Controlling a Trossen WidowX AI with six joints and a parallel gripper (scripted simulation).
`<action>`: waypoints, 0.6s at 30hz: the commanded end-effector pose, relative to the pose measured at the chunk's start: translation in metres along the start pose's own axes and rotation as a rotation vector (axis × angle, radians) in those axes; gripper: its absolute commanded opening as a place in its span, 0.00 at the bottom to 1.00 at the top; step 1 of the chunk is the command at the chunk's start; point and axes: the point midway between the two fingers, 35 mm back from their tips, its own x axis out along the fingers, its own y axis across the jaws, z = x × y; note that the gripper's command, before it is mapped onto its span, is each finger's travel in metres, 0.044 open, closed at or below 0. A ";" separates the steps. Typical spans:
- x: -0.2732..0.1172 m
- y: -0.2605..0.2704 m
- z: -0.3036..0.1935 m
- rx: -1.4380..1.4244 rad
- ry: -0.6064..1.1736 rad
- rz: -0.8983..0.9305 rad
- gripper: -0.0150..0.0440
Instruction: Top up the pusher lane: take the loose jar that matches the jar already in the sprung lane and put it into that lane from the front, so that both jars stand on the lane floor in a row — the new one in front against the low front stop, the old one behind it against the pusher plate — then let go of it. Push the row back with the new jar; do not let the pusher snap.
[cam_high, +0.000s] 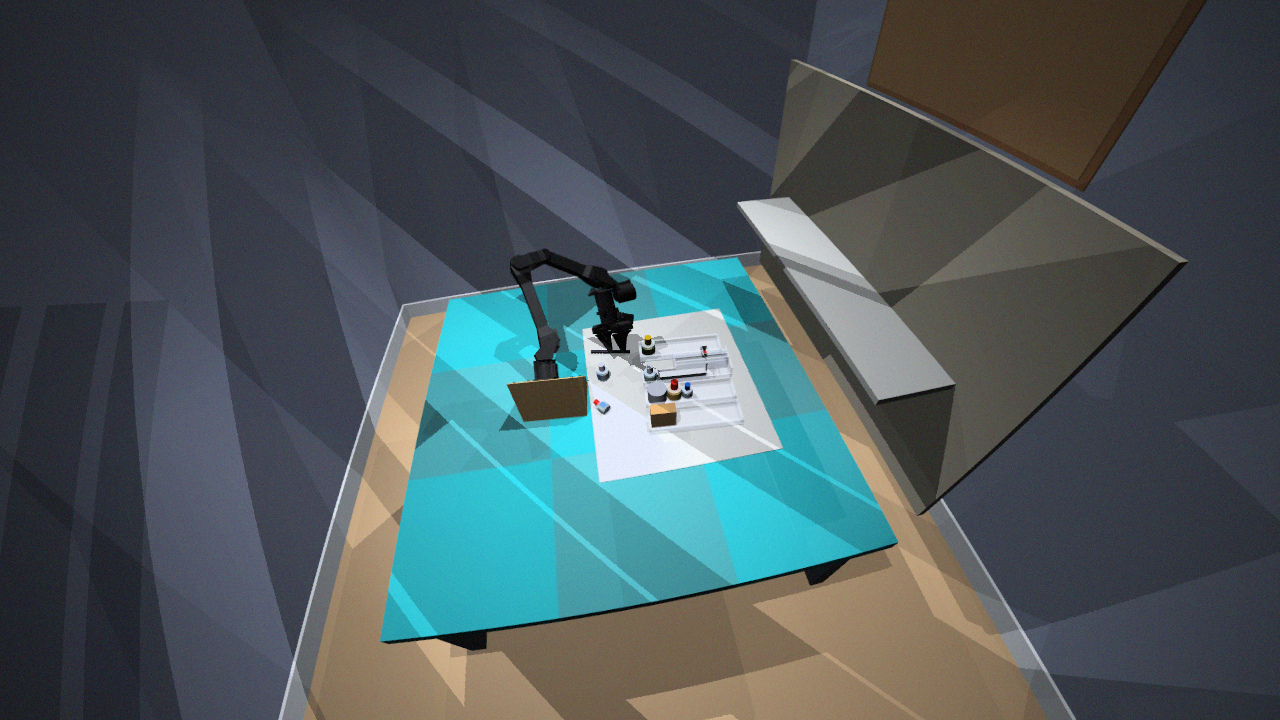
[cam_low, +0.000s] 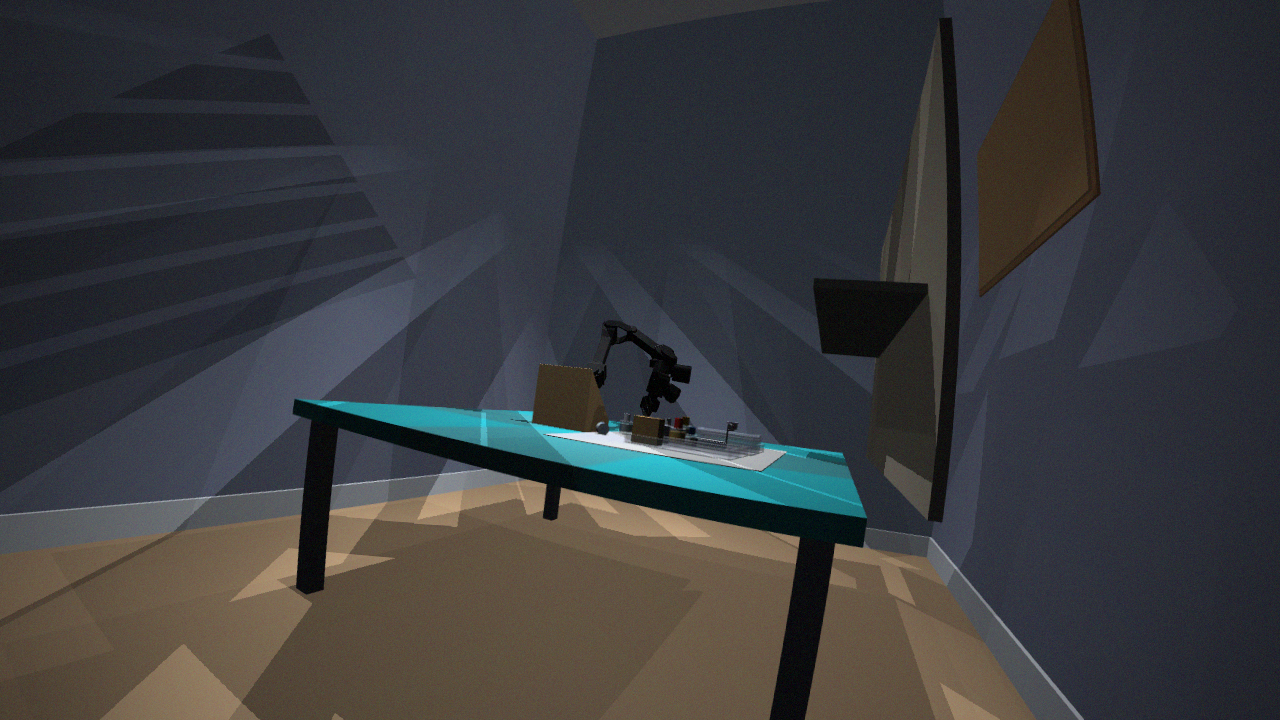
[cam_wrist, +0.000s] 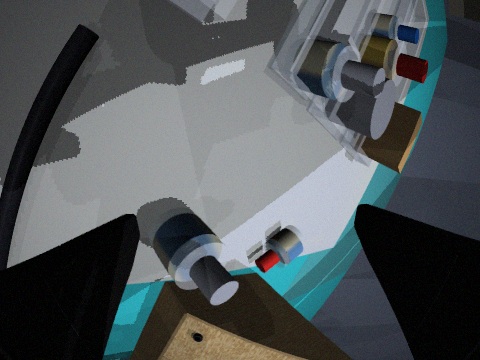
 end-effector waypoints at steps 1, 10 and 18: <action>0.008 -0.013 -0.026 0.073 0.080 0.127 1.00; 0.005 -0.028 -0.071 0.339 0.049 0.516 1.00; -0.003 -0.033 -0.078 0.461 -0.056 0.653 1.00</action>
